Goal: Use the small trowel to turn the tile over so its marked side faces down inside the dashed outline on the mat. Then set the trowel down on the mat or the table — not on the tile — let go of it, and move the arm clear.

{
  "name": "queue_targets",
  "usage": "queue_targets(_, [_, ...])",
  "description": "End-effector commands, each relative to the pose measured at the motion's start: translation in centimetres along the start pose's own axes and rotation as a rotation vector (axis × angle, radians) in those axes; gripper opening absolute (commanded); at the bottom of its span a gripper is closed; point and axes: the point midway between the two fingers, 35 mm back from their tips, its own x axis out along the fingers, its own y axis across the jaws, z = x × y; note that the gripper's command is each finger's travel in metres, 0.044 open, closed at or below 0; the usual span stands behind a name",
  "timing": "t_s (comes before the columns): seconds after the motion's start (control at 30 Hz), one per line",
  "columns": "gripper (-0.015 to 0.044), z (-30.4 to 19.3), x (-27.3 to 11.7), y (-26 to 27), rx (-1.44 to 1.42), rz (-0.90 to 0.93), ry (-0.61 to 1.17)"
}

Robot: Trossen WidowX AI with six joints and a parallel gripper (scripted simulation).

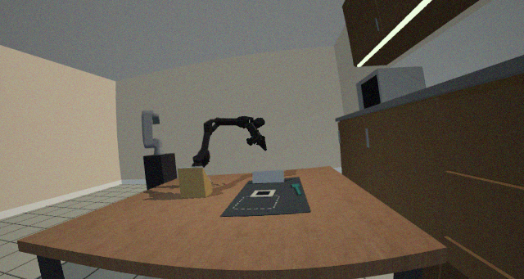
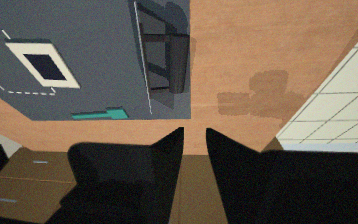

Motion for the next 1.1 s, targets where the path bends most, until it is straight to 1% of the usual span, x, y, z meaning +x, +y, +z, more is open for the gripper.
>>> queue_targets(0.0, [0.0100, 2.7, 2.5, 0.2, 0.030, 0.004, -0.140])
queue_targets(0.23, [0.0100, 7.8, 5.9, 0.2, 0.073, 0.021, -0.371])
queue_targets(0.37, [0.0100, 10.3, 7.1, 0.3, 0.096, 0.034, -0.478])
queue_targets(0.57, [0.0100, 10.4, 7.2, 0.4, 0.098, 0.035, -0.483])
queue_targets(1.07, [0.0100, 11.0, 8.1, 2.5, 0.098, 0.036, -0.484])
